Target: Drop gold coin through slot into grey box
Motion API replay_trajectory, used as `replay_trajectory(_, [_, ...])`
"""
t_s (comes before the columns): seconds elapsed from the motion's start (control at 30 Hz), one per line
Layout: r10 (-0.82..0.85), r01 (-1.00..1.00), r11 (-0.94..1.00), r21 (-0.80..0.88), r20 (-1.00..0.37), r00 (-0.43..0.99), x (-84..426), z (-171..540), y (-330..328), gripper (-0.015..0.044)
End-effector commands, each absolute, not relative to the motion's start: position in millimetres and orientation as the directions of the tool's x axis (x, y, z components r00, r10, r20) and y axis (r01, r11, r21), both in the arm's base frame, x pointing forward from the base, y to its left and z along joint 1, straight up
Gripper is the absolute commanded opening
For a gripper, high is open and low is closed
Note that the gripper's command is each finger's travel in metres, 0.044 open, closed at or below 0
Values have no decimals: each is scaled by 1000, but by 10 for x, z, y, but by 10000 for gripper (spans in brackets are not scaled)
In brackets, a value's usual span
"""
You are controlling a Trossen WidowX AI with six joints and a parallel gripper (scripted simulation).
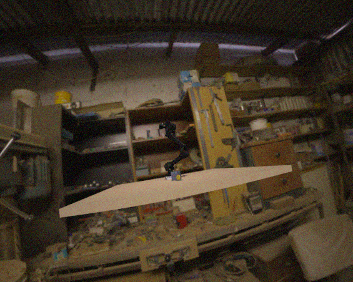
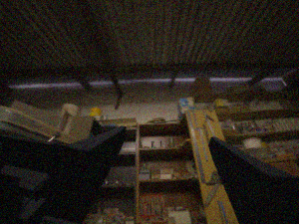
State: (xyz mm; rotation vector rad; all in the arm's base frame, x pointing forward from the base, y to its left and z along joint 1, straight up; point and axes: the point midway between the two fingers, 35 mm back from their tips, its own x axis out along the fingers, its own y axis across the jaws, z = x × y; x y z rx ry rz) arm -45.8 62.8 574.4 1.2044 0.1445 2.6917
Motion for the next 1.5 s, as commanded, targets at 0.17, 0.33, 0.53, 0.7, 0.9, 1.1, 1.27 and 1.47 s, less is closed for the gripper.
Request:
replay_trajectory(0.17, [-9, 37, -999, 29, 659, -752, -917, 5726, 169, 242])
replay_trajectory(0.33, [-270, 249, -962, -115, 554, -787, -1244, 5622, -480, 161])
replay_trajectory(0.53, [-566, 496, -824, -272, 403, -719, -1325, 5385, -1352, 161])
replay_trajectory(0.7, [-768, 671, -639, -376, 255, -588, -1127, 5108, -2050, 161])
replay_trajectory(0.9, [-926, 814, -356, -459, 57, -373, -618, 4699, -2735, 161])
replay_trajectory(1.1, [-981, 861, -34, -508, -148, -126, 120, 4230, -3184, 161])
replay_trajectory(1.27, [-947, 821, 232, -521, -315, 67, 815, 3819, -3331, 161])
replay_trajectory(1.47, [-824, 717, 512, -473, -505, 256, 1641, 3310, -3214, 161])
